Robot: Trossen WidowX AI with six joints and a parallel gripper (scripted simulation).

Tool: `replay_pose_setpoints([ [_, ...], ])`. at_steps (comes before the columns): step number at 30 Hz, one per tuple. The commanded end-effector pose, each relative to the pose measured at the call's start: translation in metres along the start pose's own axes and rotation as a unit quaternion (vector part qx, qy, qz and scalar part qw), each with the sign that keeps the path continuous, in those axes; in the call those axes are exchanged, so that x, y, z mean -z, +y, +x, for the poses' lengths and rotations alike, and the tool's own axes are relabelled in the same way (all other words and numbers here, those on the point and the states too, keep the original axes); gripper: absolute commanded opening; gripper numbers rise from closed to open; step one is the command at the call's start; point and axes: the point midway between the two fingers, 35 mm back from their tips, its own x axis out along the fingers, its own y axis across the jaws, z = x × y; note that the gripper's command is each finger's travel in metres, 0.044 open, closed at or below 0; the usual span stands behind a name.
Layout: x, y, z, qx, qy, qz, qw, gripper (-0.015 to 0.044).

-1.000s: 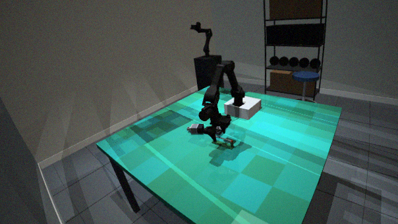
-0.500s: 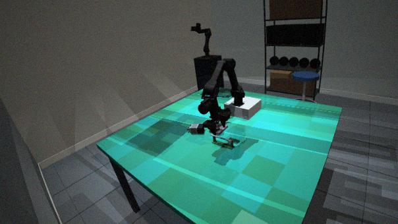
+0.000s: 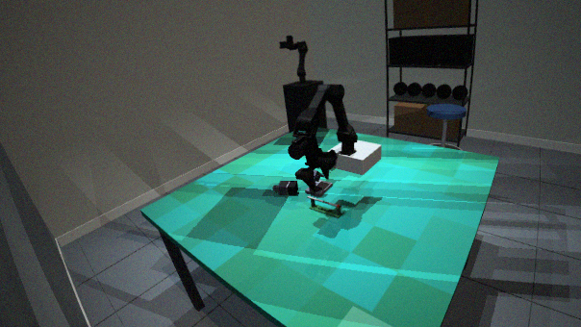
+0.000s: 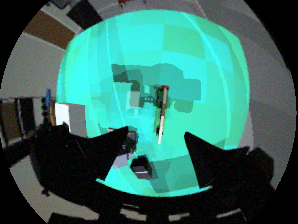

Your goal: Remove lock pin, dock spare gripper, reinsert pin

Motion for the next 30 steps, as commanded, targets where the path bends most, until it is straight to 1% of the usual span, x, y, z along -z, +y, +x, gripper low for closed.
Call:
replay_pose_setpoints([
  [1,-0.002,-0.001,-0.013,0.002,0.0,0.0,1.0,0.044],
  [7,-0.009,0.001,-0.053,0.002,0.0,0.0,1.0,0.044],
  [10,-0.01,0.002,-0.057,0.003,0.0,-0.001,1.0,0.044],
  [11,-0.007,0.0,-0.052,0.007,0.001,0.009,1.0,0.044],
  [12,-0.003,-0.001,-0.051,0.012,0.007,0.037,0.999,0.044],
  [14,0.014,-0.004,-0.049,0.033,0.025,0.138,0.99,0.044],
  [17,0.043,-0.006,-0.047,0.073,0.046,0.301,0.95,0.044],
  [20,0.071,-0.006,-0.046,0.119,0.058,0.456,0.88,0.044],
  [23,0.099,-0.004,-0.045,0.168,0.057,0.596,0.783,0.044],
  [26,0.126,0.0,-0.046,0.217,0.044,0.716,0.662,0.044],
  [30,0.161,0.011,-0.048,0.279,0.009,0.838,0.469,0.044],
])
